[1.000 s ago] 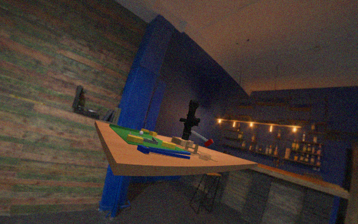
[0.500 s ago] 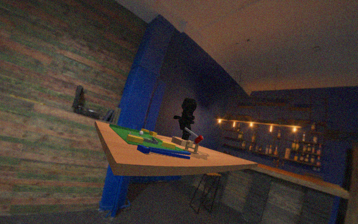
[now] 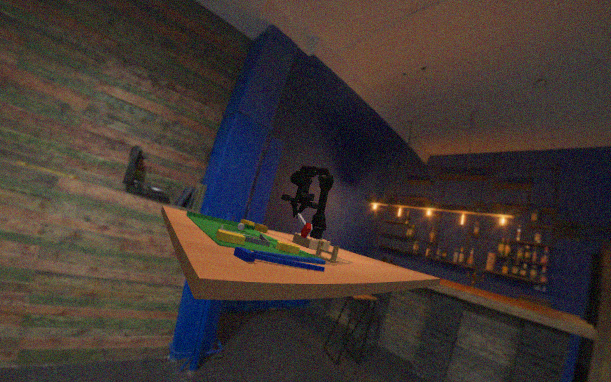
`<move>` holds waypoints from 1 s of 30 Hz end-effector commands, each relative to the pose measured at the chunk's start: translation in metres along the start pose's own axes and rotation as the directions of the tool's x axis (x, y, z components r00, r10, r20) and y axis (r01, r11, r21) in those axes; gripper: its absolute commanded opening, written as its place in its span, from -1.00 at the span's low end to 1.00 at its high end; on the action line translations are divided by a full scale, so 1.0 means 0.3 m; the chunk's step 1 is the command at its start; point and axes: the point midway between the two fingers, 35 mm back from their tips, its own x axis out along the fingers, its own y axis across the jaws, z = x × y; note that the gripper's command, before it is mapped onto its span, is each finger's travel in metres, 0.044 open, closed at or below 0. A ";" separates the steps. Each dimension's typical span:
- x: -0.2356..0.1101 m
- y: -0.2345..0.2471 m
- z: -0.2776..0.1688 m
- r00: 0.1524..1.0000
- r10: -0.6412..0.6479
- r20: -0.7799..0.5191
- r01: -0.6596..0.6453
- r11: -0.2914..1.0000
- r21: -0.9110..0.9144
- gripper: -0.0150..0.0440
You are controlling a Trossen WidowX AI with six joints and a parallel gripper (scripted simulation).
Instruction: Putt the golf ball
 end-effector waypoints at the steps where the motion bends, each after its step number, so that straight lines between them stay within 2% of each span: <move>1: -0.001 -0.033 -0.049 1.000 -0.003 0.005 0.003 0.997 0.081 -0.49; 15: 0.012 -0.148 -0.274 1.000 -0.003 -0.008 0.006 0.913 0.408 -0.49; 30: 0.024 -0.208 -0.523 1.000 0.003 -0.015 0.009 0.700 0.714 -0.49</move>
